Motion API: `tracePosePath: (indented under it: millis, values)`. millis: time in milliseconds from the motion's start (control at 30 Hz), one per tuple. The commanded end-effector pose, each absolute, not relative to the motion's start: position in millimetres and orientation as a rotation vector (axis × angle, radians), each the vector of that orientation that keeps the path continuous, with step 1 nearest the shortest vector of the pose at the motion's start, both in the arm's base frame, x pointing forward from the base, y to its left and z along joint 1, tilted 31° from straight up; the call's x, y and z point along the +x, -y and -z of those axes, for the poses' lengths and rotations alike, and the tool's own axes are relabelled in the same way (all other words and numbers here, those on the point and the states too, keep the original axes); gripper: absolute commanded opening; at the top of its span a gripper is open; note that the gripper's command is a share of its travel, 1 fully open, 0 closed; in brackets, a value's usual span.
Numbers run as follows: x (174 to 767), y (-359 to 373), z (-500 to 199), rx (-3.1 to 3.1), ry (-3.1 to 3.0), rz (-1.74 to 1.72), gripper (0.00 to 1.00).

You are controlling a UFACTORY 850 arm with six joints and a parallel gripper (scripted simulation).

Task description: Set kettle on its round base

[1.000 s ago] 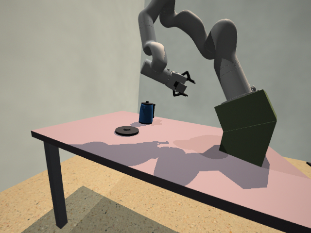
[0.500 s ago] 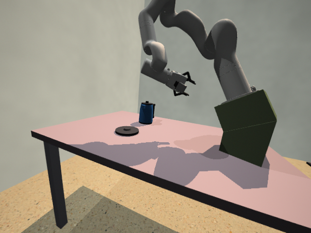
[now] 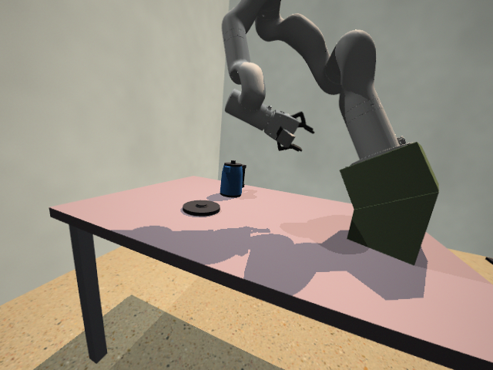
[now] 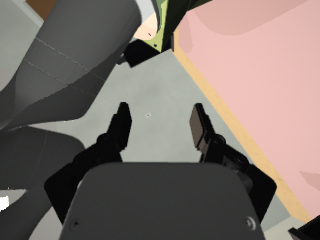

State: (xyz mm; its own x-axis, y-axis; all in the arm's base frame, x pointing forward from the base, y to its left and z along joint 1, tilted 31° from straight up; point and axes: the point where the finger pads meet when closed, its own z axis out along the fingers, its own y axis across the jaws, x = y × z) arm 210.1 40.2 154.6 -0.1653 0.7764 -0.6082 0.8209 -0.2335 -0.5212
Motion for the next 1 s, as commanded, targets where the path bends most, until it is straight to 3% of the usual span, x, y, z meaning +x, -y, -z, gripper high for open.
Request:
tracePosePath:
  millis: [0, 967]
  values:
    - [201, -52, -151, 2.109, -1.856, 1.313, 0.81]
    - [169, -142, -127, 2.9, -1.116, 0.725, 0.81]
